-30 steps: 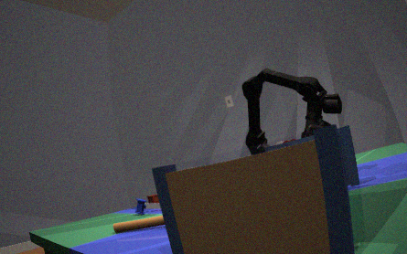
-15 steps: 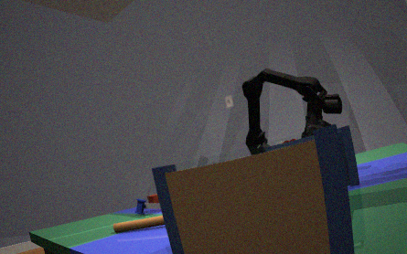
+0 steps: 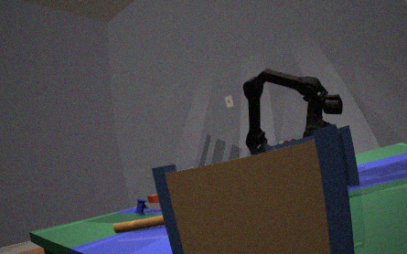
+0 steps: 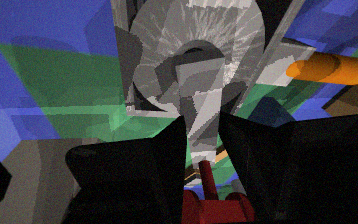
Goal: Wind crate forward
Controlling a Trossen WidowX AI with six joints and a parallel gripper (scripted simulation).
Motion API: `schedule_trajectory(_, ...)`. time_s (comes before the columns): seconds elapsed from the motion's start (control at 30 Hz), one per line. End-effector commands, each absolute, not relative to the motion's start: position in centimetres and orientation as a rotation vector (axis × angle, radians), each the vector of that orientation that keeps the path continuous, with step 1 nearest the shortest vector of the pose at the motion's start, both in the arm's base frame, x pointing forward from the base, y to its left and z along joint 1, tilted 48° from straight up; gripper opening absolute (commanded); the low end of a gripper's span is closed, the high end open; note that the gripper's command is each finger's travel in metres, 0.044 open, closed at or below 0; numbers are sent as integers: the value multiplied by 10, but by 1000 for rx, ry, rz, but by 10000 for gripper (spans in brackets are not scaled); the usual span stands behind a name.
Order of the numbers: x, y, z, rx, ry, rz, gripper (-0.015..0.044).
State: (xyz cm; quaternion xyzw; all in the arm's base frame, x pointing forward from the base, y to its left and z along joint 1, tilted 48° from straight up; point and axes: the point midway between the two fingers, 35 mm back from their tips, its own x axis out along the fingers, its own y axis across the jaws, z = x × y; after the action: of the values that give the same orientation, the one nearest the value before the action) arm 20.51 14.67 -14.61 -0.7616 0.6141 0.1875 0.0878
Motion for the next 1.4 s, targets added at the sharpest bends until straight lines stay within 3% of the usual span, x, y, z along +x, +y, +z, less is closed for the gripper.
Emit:
schedule_trajectory(0.0, 203, 144, -150, -2213, 1852, 505, 0)
schedule_trajectory(1.37, 202, 144, -149, -2169, 1867, 457, 0)
